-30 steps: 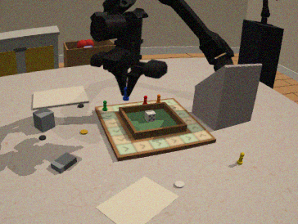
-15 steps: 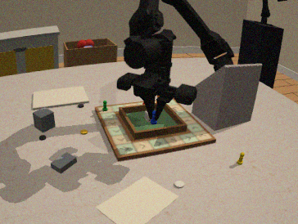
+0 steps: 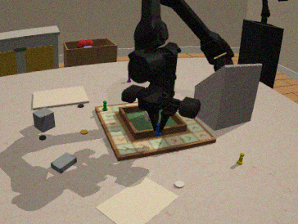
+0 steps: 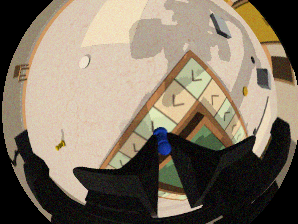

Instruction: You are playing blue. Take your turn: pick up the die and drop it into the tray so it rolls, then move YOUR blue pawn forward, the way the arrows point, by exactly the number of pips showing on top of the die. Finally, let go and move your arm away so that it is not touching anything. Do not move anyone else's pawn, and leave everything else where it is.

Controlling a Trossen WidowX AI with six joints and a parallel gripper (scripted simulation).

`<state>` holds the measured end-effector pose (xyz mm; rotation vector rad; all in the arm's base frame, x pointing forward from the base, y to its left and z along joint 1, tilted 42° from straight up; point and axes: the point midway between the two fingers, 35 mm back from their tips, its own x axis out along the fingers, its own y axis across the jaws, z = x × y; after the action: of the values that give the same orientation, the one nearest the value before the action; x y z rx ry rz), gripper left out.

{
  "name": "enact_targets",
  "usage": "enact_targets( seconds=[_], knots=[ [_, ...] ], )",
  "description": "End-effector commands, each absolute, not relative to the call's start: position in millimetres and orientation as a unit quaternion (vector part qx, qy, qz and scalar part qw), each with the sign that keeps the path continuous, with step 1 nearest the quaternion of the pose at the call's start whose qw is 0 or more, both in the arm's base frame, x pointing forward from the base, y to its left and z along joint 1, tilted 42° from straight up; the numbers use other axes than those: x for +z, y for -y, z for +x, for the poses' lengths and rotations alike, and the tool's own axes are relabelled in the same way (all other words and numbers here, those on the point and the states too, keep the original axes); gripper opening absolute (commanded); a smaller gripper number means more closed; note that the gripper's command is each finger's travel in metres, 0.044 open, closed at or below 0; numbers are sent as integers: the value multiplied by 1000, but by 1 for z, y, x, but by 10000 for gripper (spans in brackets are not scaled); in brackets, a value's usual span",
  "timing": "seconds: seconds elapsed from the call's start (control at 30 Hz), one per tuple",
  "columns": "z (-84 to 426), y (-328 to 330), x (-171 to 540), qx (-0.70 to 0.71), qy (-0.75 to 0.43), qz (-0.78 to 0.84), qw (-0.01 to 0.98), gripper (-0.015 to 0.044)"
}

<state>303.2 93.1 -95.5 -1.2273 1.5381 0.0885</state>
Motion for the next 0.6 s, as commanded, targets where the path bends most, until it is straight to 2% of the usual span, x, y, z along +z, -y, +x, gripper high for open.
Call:
enact_targets(
  seconds=[0.0, 0.57],
  knots=[
    [299, -80, -108, 37, -657, -524, 541, 0],
    [301, -70, -120, 37, -657, -524, 541, 0]
  ],
)
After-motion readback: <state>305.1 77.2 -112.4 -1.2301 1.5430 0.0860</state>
